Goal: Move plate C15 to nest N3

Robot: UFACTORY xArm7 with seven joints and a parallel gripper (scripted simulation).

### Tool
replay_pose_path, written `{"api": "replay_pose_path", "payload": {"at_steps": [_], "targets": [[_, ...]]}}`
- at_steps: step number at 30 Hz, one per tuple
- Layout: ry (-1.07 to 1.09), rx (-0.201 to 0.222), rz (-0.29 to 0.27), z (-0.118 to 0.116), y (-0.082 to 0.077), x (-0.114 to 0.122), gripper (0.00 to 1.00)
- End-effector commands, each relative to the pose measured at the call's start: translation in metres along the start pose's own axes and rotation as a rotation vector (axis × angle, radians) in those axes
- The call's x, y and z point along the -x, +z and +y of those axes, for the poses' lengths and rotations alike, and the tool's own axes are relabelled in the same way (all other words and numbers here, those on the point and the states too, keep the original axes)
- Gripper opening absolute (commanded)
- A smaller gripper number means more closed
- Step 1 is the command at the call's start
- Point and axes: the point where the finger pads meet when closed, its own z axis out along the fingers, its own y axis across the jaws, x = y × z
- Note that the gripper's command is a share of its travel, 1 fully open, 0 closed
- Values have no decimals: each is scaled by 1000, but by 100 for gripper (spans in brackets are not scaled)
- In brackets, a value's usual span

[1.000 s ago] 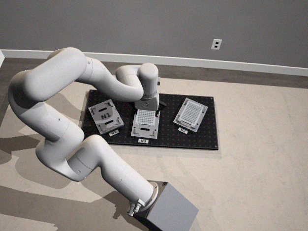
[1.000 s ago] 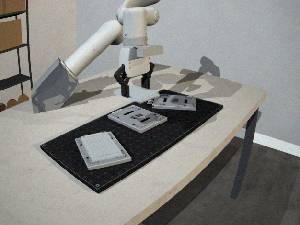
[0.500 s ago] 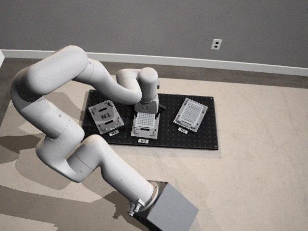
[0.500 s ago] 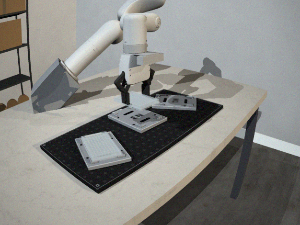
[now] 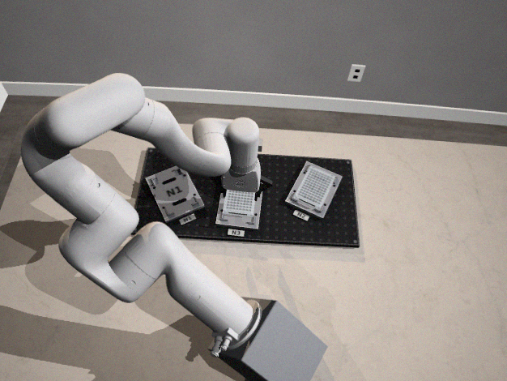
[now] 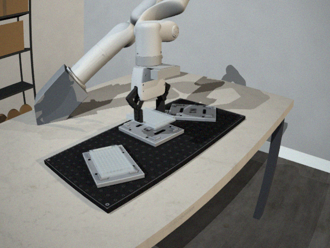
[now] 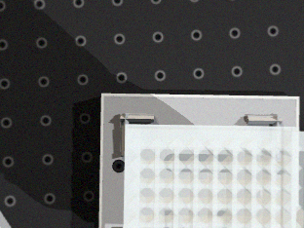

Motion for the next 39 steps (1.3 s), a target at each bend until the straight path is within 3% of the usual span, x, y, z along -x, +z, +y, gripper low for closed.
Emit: {"api": "replay_pose_path", "payload": {"at_steps": [1, 9, 39], "targets": [[1, 0, 4, 1, 2, -1, 0], [1, 0, 4, 1, 13, -1, 0], [1, 0, 4, 1, 19, -1, 0]]}}
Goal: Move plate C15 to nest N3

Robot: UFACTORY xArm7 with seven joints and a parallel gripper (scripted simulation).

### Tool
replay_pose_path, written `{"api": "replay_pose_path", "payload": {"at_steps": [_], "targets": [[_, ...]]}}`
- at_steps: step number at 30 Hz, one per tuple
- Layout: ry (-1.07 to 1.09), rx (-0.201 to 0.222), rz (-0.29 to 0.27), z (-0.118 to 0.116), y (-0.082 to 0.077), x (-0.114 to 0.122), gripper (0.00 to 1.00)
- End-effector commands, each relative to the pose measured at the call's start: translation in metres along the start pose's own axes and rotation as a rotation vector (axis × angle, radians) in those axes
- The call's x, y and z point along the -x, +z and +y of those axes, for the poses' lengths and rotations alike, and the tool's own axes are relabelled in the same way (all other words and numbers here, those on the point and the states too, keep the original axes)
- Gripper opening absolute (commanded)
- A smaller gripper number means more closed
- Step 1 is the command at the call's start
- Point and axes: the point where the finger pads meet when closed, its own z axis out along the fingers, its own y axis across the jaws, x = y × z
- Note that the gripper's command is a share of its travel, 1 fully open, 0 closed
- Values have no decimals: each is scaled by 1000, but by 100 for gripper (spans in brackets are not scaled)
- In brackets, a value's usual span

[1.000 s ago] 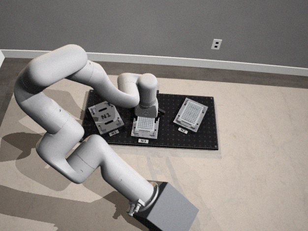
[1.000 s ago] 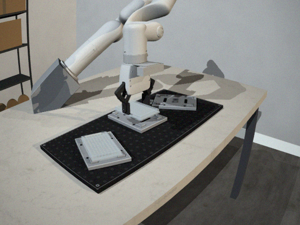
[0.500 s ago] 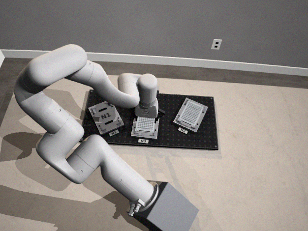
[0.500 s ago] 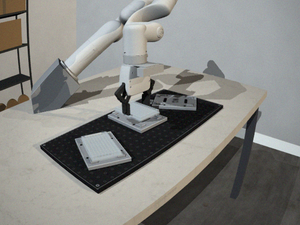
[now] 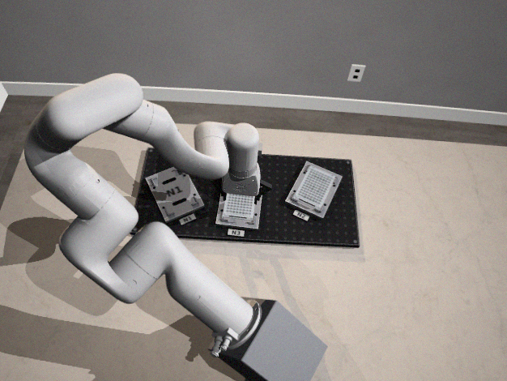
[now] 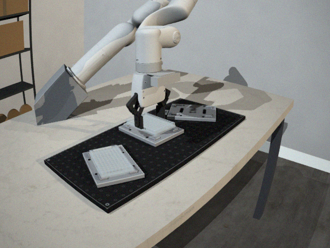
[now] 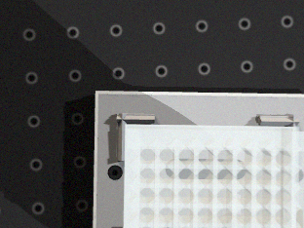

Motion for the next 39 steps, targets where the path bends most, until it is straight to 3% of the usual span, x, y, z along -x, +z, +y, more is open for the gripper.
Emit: {"api": "replay_pose_path", "payload": {"at_steps": [1, 27, 28, 39], "targets": [[1, 1, 4, 1, 1, -1, 0], [1, 1, 4, 1, 7, -1, 0], [1, 1, 4, 1, 8, -1, 100], [1, 1, 4, 1, 7, -1, 100]]}}
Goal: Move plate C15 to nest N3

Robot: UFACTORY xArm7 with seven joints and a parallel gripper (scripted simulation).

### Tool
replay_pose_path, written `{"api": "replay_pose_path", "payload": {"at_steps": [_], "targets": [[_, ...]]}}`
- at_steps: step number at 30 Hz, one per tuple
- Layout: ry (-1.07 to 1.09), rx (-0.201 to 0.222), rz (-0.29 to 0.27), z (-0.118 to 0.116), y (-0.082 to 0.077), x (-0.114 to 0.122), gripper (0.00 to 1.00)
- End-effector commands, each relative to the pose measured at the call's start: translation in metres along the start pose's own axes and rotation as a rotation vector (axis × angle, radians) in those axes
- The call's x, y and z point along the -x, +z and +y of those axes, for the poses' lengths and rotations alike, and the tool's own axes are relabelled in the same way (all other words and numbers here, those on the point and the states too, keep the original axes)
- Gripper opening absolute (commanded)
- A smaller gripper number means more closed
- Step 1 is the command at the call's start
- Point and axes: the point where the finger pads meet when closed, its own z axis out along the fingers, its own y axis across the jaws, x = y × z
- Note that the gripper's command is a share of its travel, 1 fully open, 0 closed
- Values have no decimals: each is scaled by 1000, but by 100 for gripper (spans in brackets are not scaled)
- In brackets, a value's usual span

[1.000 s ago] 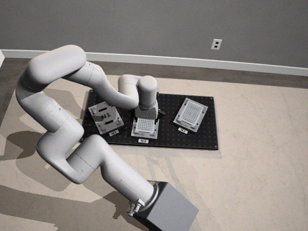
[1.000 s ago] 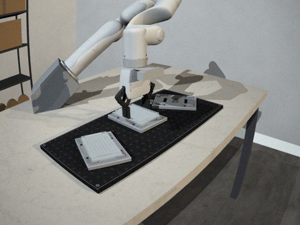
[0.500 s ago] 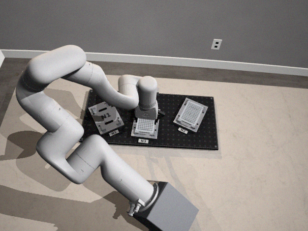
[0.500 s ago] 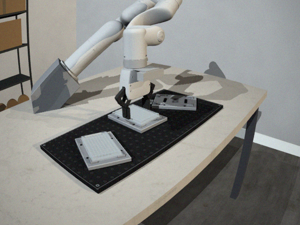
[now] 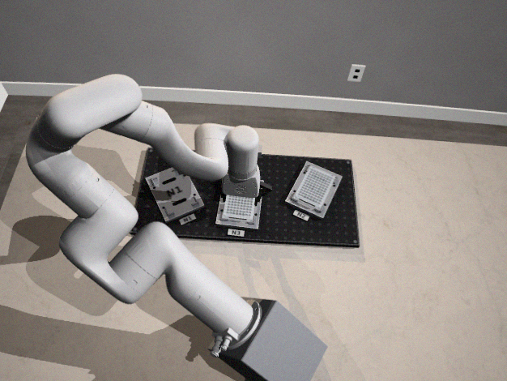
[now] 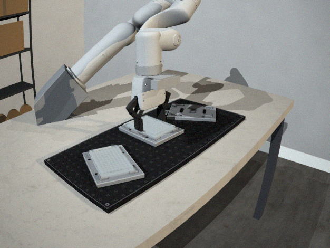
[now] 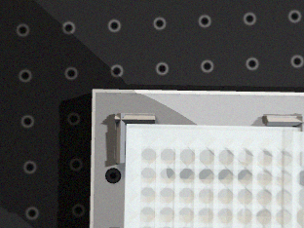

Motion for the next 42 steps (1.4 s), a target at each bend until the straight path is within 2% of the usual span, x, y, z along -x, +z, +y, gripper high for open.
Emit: {"api": "replay_pose_path", "payload": {"at_steps": [1, 26, 42], "targets": [[1, 1, 4, 1, -1, -1, 100], [1, 1, 4, 1, -3, -1, 100], [0, 1, 4, 1, -28, -1, 100]]}}
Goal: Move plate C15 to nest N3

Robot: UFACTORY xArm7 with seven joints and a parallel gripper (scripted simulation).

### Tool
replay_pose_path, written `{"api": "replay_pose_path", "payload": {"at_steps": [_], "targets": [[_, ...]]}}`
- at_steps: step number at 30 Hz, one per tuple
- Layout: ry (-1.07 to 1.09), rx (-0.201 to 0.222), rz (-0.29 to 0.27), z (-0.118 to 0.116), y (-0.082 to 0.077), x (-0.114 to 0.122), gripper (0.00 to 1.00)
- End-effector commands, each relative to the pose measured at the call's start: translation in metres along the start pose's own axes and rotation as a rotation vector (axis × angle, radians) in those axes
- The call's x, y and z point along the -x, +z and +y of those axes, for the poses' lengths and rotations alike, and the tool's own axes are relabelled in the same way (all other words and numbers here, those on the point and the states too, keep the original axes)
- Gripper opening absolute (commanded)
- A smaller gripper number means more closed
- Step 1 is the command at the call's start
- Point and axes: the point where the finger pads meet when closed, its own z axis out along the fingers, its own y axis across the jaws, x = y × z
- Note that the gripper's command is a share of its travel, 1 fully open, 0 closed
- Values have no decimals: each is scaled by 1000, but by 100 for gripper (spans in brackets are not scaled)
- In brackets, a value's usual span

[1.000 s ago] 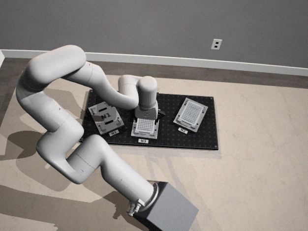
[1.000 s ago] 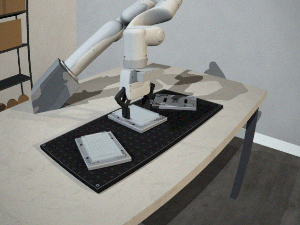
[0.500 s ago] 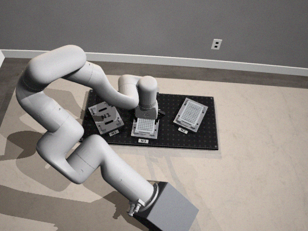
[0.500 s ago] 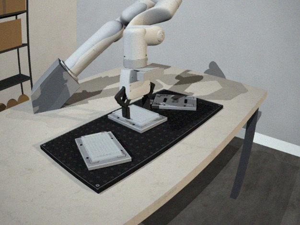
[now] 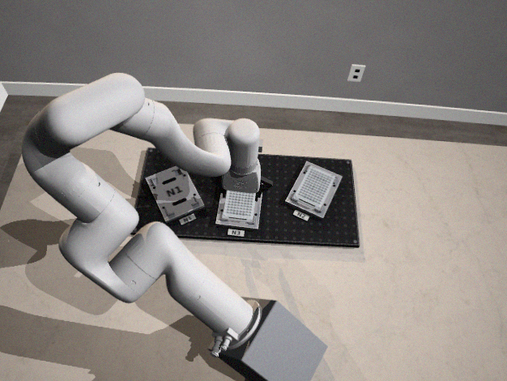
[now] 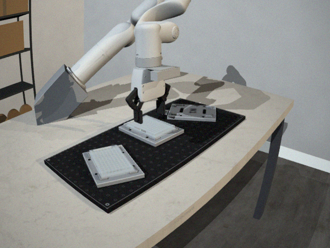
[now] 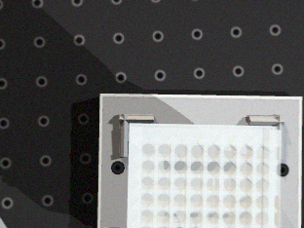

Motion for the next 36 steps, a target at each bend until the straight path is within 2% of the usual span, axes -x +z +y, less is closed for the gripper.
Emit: {"api": "replay_pose_path", "payload": {"at_steps": [1, 36], "targets": [[1, 3, 3, 1, -3, -1, 100], [1, 3, 4, 0, -55, -1, 100]]}}
